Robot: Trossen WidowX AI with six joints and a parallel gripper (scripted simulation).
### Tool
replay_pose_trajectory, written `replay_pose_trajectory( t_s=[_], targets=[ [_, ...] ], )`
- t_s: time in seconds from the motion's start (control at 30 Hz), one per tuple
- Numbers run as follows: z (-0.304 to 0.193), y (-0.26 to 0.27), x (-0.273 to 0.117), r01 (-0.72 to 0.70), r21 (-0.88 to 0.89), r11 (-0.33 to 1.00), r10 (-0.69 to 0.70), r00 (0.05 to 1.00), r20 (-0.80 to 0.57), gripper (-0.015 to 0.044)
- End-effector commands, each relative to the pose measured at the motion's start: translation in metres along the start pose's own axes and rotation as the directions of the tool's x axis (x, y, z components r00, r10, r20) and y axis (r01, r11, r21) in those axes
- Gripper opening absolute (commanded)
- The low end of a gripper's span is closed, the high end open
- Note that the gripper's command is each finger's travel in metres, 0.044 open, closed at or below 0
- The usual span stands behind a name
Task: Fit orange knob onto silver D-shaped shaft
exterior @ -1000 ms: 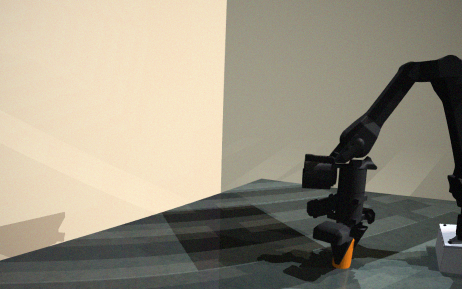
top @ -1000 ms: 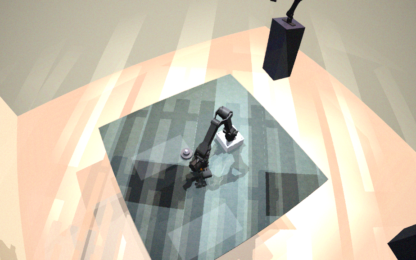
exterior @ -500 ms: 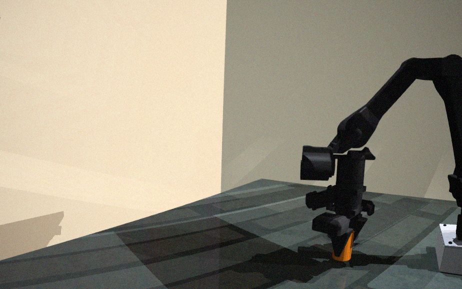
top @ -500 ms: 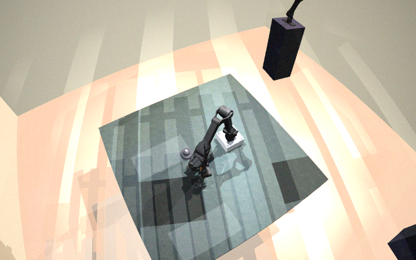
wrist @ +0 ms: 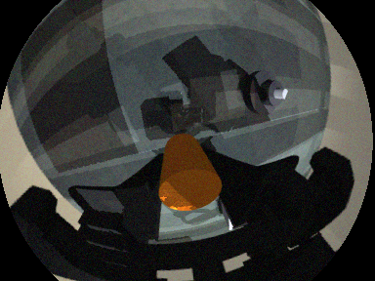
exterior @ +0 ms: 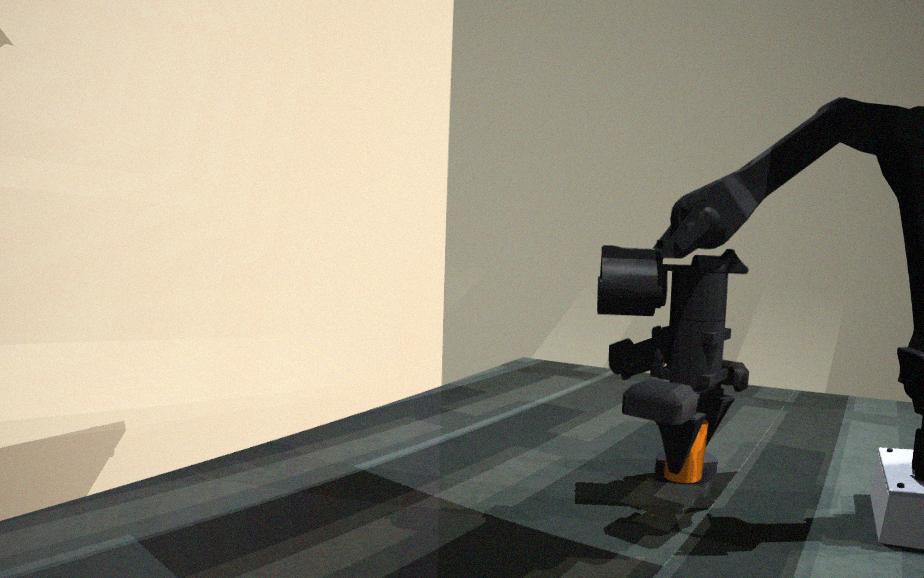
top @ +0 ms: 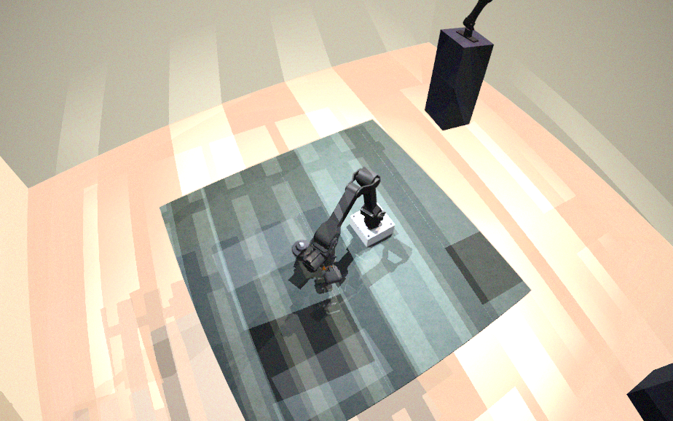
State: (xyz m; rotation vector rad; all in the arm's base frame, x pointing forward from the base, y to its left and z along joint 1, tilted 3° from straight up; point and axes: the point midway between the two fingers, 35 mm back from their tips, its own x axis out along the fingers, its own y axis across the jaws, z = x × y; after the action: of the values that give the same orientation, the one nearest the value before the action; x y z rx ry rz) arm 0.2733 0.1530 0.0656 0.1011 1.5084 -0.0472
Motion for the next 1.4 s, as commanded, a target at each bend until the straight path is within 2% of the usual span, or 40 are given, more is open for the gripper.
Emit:
replay_pose_trajectory(
  t_s=[0.0, 0.63, 1.37],
  targets=[
    [0.001, 0.001, -0.017, -0.004, 0.004, 1.000, 0.004, 1.000, 0.008, 0.0000],
    [0.001, 0.001, -0.075, -0.004, 0.004, 1.000, 0.004, 1.000, 0.008, 0.0000],
    [0.030, -0.042, -0.060, -0.005, 0.005, 1.000, 0.005, 1.000, 0.006, 0.0000]
  ],
)
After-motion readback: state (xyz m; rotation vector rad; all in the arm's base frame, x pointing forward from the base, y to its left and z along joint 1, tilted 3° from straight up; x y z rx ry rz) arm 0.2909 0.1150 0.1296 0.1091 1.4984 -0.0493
